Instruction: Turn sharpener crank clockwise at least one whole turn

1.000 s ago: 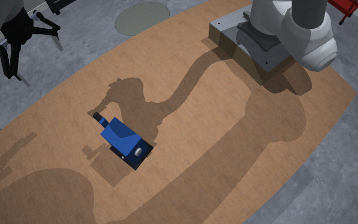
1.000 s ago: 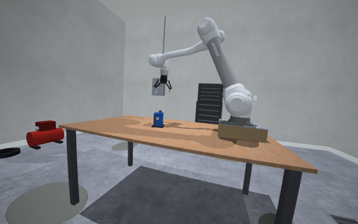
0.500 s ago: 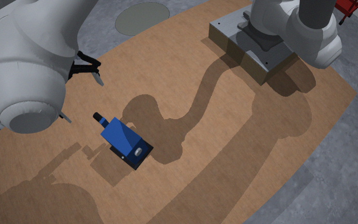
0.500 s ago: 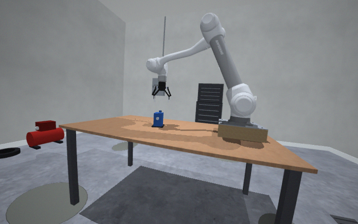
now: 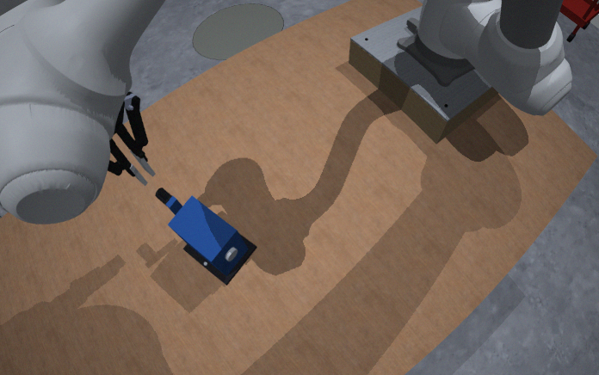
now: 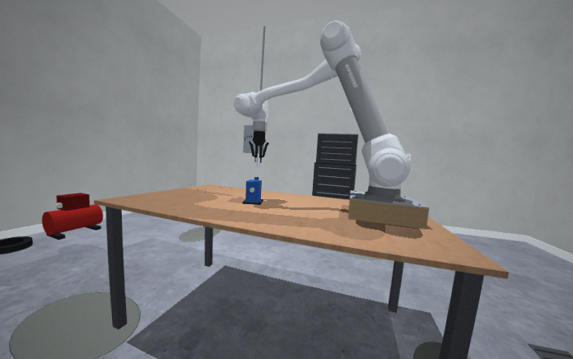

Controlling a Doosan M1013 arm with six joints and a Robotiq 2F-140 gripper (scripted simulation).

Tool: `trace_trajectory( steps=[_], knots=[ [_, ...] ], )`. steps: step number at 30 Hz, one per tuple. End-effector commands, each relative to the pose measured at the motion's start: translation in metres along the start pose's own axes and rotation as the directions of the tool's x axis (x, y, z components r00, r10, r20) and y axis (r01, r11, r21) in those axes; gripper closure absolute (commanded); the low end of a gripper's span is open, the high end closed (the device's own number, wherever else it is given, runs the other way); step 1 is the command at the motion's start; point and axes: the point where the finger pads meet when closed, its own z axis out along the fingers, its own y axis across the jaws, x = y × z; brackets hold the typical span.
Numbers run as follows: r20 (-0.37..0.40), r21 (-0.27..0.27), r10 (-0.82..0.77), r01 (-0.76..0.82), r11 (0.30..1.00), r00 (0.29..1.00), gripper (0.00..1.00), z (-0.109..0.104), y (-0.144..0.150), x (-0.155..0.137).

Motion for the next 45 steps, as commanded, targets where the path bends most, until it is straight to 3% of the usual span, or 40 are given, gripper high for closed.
trace_trajectory(
  steps=[1,29,30,45],
  knots=[
    [0.000,0.000,0.000,0.000,1.000,1.000,1.00,-0.0002,0.0000,0.0000],
    [0.000,0.000,0.000,0.000,1.000,1.000,1.00,-0.0002,0.0000,0.0000],
    [0.000,0.000,0.000,0.000,1.000,1.000,0.68,-0.0002,0.0000,0.0000],
    [0.000,0.000,0.000,0.000,1.000,1.000,0.68,-0.0002,0.0000,0.0000]
  ],
)
